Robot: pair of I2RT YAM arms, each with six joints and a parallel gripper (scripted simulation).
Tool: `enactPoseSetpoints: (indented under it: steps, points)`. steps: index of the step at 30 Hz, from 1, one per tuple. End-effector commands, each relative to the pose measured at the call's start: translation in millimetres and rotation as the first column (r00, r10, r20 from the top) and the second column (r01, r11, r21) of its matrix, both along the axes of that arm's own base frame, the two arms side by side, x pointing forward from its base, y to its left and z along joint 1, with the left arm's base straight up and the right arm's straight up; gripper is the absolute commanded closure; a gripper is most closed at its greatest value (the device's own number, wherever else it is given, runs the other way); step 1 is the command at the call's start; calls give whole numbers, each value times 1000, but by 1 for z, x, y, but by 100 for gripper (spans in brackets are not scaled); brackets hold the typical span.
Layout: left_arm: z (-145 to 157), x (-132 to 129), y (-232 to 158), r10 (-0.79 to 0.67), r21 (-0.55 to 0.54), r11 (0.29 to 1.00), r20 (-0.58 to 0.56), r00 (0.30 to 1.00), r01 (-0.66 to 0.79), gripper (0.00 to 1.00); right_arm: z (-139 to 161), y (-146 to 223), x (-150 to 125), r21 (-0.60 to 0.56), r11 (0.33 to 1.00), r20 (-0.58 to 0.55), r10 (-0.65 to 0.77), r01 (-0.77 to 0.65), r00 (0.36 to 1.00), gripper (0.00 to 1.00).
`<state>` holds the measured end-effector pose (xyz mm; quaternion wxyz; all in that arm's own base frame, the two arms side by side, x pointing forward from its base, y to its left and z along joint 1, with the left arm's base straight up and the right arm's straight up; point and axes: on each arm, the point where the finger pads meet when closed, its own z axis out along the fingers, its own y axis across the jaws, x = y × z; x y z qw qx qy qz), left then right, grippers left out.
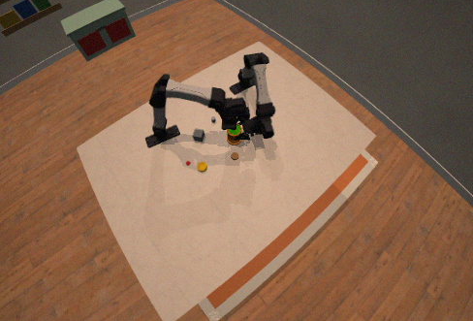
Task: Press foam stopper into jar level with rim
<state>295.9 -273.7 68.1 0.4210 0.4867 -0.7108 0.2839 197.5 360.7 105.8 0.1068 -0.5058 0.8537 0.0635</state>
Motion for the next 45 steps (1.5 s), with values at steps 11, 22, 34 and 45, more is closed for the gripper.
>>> enactPoseSetpoints:
  steps: [11,22,34,45]
  points:
    - [19,12,0,7,-38,999,45,999,-5,36,-18,-3,-2,-25,1000,-12,3,-4,1000,100]
    - [19,12,0,7,-38,999,45,999,-5,36,-26,-4,-3,-37,999,-17,6,-7,1000,100]
    - [13,7,-1,1,-30,1000,33,999,0,36,-25,-4,-2,-30,1000,-14,3,-3,1000,100]
    - [13,7,-1,1,-30,1000,33,999,0,36,-34,-4,-2,-37,999,-17,2,-2,1000,100]
